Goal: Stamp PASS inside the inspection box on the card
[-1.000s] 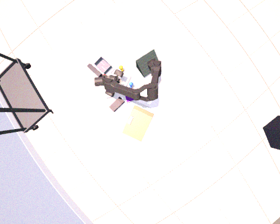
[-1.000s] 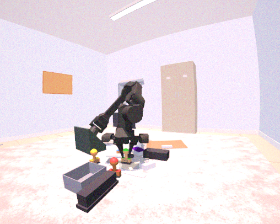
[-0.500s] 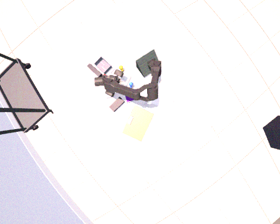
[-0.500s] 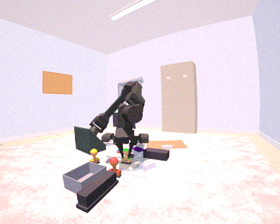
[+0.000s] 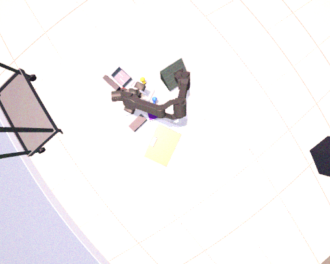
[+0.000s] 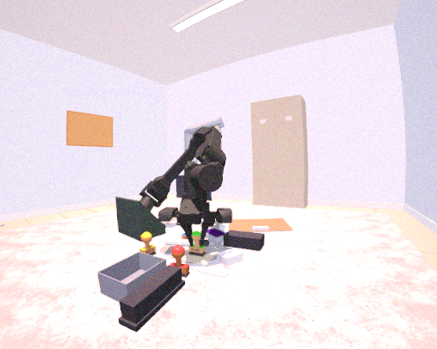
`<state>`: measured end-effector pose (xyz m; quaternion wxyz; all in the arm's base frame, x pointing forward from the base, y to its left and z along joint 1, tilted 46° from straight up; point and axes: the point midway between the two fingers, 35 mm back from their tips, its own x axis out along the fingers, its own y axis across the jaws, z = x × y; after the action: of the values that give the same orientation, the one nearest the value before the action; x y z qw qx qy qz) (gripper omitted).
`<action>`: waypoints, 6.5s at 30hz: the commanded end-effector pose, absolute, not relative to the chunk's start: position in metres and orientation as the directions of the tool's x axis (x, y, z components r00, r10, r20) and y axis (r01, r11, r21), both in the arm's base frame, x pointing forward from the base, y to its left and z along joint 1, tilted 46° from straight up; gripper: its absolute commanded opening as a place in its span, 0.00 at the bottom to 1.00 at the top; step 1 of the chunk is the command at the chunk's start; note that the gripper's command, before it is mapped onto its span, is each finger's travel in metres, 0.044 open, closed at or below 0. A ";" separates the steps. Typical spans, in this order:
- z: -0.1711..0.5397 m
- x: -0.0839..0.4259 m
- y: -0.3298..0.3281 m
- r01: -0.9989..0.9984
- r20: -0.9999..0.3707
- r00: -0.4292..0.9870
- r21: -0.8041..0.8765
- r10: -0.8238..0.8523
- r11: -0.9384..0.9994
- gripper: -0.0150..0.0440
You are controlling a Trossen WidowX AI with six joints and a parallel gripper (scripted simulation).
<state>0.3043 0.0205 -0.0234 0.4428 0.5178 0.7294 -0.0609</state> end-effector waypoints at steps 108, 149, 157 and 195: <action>0.125 0.352 0.069 0.806 -0.712 -0.068 0.373 0.698 0.459 0.25; 0.119 0.350 0.134 0.804 -0.704 -0.071 0.379 0.707 0.458 0.25; 0.111 0.348 0.144 0.804 -0.702 -0.071 0.380 0.708 0.457 0.25; 0.189 0.353 0.061 0.851 -0.701 -0.041 0.349 0.712 0.392 0.68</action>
<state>0.3535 0.0624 0.1878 0.4256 0.5474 0.7161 -0.0807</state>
